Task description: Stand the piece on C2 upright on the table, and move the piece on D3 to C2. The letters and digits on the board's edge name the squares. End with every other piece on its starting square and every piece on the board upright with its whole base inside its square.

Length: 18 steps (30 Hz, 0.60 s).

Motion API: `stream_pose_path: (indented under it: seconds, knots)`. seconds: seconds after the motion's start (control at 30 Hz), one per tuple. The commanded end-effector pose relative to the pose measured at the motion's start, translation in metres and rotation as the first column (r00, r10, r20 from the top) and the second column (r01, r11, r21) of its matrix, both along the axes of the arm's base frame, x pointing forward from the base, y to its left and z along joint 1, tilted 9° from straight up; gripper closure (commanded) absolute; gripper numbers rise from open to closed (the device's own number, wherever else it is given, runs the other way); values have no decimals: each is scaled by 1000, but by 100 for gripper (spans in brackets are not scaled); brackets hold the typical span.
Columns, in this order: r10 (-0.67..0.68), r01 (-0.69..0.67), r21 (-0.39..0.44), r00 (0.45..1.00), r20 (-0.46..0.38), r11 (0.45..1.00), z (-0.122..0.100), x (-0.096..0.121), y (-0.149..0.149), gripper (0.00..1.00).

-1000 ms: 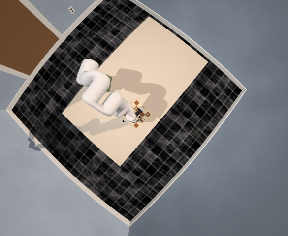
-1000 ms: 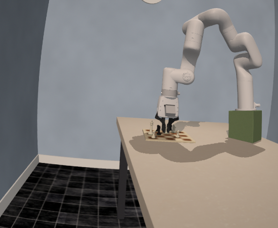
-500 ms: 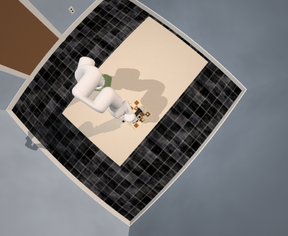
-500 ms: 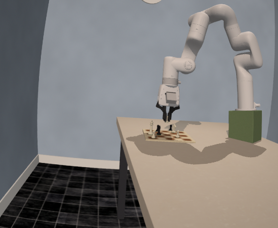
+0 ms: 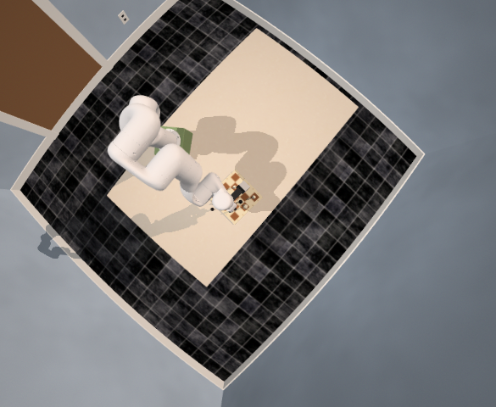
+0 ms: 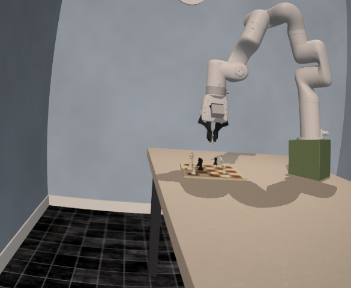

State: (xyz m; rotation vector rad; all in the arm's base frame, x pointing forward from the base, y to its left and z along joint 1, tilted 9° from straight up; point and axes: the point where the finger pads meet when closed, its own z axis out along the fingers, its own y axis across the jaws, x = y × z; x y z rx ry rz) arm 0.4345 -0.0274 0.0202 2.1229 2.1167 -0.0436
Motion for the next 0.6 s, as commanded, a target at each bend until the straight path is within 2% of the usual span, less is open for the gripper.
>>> stream_pose_path:
  seconds: [0.0, 0.1, 0.17, 0.3, 0.57]
  knots:
    - [-1, 1, -1, 1000, 4, 1000, 2, 1, 1, 100]
    - [-29, 29, 0, 1000, 8, 1000, -2, -13, 17, 100]
    - [-29, 29, 0, 1000, 8, 1000, -2, -13, 17, 100]
    - [-70, 70, 6, 997, 12, 998, -7, -35, 42, 100]
    - [-71, 71, 6, 997, 12, 997, -7, -36, 42, 100]
